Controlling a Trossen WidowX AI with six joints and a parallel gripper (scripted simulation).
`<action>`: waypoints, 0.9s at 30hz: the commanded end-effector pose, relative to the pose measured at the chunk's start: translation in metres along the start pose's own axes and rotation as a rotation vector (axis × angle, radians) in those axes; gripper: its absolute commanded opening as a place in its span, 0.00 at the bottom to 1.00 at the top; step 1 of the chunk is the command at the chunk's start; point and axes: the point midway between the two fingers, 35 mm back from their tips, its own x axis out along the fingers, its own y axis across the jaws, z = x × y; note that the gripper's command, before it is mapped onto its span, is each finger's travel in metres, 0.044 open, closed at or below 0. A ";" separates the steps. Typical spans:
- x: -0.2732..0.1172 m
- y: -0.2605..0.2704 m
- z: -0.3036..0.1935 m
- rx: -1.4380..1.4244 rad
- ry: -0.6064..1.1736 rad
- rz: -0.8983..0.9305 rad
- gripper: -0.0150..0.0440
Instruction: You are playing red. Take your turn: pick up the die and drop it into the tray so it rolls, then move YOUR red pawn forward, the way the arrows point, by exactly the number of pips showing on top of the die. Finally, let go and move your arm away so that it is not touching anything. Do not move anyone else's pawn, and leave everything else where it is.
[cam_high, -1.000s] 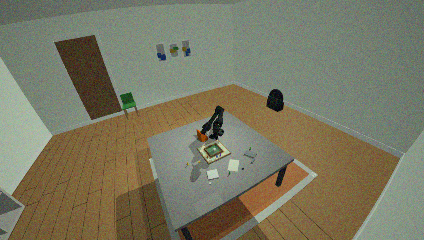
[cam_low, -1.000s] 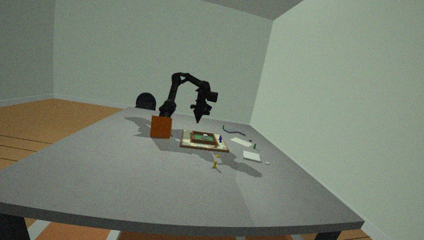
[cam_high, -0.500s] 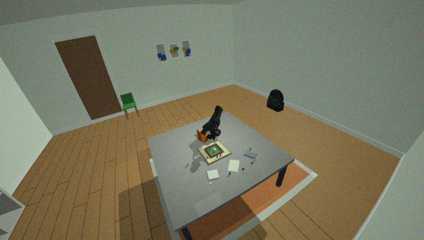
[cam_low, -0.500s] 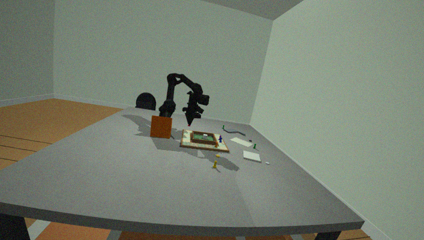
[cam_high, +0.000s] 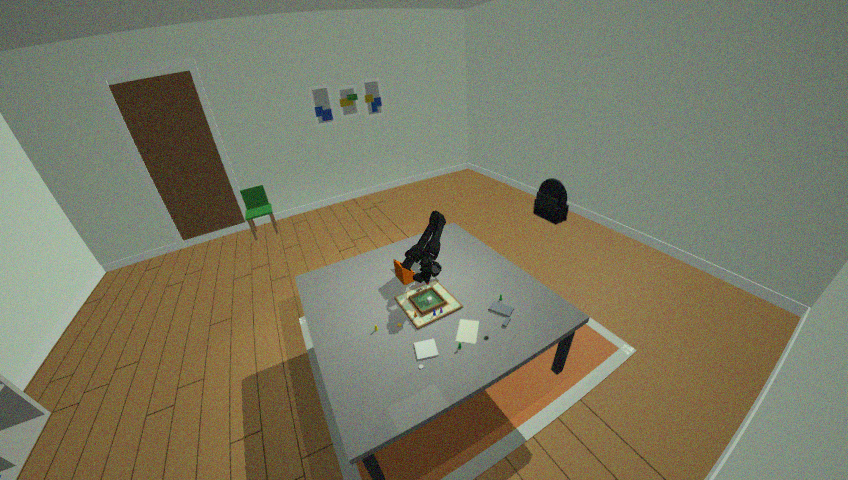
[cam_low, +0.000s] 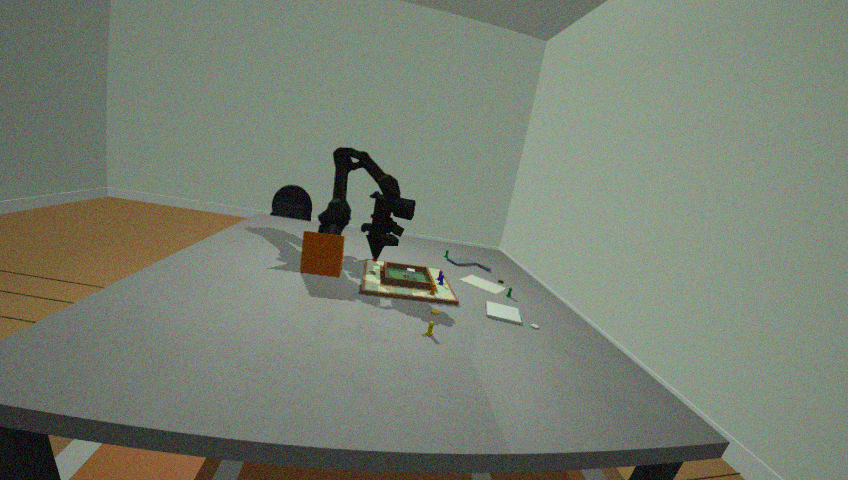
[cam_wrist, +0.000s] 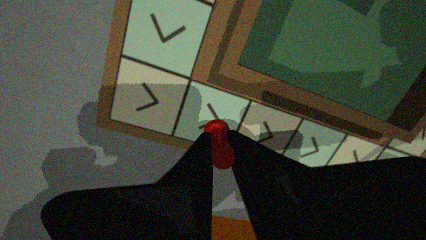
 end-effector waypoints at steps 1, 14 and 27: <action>0.008 0.001 -0.001 0.006 -0.003 0.007 0.25; 0.023 0.002 -0.001 0.006 -0.003 0.008 0.25; 0.012 -0.001 0.001 0.001 -0.002 -0.001 0.74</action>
